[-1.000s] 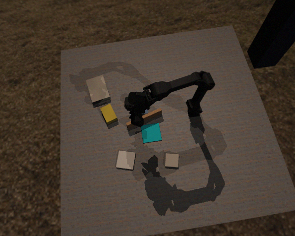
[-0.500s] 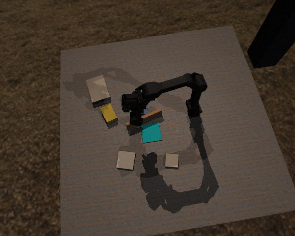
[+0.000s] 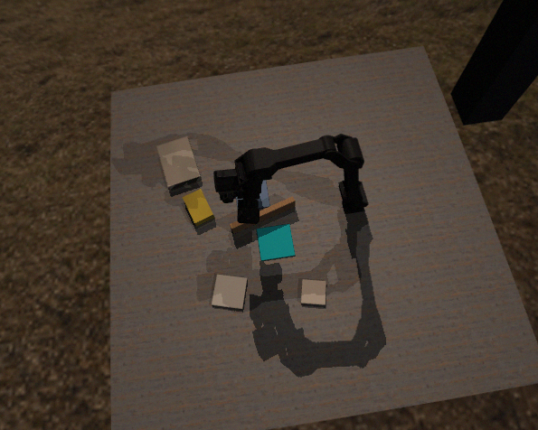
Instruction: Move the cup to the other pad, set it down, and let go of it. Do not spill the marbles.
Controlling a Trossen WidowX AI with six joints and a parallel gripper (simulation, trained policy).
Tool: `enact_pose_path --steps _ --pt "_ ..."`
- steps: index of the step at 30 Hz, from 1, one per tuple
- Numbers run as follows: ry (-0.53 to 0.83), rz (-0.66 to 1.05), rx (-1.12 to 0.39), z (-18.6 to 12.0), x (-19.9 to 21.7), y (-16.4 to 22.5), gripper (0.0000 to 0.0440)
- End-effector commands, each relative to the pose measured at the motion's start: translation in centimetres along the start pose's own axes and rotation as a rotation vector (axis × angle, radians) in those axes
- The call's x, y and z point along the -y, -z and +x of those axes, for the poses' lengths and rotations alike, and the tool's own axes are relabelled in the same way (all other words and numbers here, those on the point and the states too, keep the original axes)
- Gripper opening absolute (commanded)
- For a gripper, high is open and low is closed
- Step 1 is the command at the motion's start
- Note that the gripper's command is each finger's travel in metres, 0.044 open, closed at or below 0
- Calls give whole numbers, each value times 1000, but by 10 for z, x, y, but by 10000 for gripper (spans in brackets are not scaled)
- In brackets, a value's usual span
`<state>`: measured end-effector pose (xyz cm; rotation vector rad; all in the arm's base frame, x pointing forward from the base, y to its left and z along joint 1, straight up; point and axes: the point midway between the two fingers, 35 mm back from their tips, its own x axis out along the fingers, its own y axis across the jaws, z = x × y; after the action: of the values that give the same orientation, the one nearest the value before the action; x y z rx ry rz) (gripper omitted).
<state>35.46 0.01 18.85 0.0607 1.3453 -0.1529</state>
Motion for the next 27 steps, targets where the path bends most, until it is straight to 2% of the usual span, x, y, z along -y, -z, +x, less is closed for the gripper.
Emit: enact_pose_path --steps 1,14,27 --pt "18 -18 -42 8 8 2 118" --pt "54 -73 -158 40 38 10 138" --pt "54 -134 -235 85 60 21 165"
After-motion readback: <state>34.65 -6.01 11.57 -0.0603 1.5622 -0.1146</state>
